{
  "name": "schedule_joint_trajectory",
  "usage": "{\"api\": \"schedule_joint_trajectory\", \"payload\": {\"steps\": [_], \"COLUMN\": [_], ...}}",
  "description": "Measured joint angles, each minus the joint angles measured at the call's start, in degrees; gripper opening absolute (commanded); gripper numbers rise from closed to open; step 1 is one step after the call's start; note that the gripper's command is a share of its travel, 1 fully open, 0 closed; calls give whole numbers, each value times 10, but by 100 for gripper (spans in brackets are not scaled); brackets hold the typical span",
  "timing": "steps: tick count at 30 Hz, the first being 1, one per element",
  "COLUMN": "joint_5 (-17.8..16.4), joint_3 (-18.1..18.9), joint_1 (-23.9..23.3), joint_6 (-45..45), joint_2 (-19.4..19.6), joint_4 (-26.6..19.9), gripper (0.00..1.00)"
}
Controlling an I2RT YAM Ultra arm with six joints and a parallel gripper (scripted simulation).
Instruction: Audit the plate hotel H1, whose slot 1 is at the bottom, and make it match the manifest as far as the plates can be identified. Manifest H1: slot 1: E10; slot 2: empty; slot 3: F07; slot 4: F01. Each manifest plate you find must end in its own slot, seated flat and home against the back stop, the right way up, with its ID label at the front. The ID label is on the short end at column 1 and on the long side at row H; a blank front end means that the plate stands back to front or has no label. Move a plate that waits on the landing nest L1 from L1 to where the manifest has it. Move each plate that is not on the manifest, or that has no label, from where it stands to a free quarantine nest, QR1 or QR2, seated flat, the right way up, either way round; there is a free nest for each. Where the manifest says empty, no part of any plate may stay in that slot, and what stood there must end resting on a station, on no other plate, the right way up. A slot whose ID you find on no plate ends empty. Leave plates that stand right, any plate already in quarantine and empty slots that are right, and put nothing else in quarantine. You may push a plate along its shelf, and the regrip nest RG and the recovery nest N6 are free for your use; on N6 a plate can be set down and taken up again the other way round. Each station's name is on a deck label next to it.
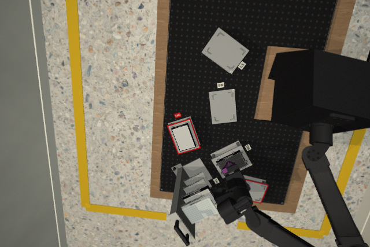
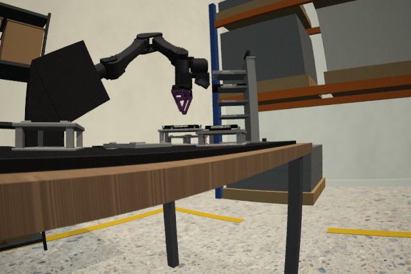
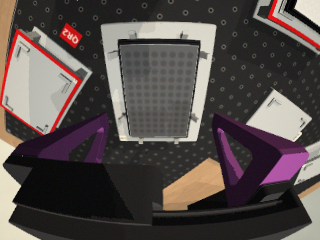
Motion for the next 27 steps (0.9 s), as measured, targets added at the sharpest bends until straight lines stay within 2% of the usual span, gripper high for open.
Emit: {"api": "schedule_joint_trajectory", "payload": {"steps": [15, 27], "joint_5": [-30, -68], "joint_3": [17, 62], "joint_1": [-41, -111], "joint_6": [-47, -124], "joint_2": [-23, -32], "joint_4": [-77, -184], "gripper": [100, 100]}}
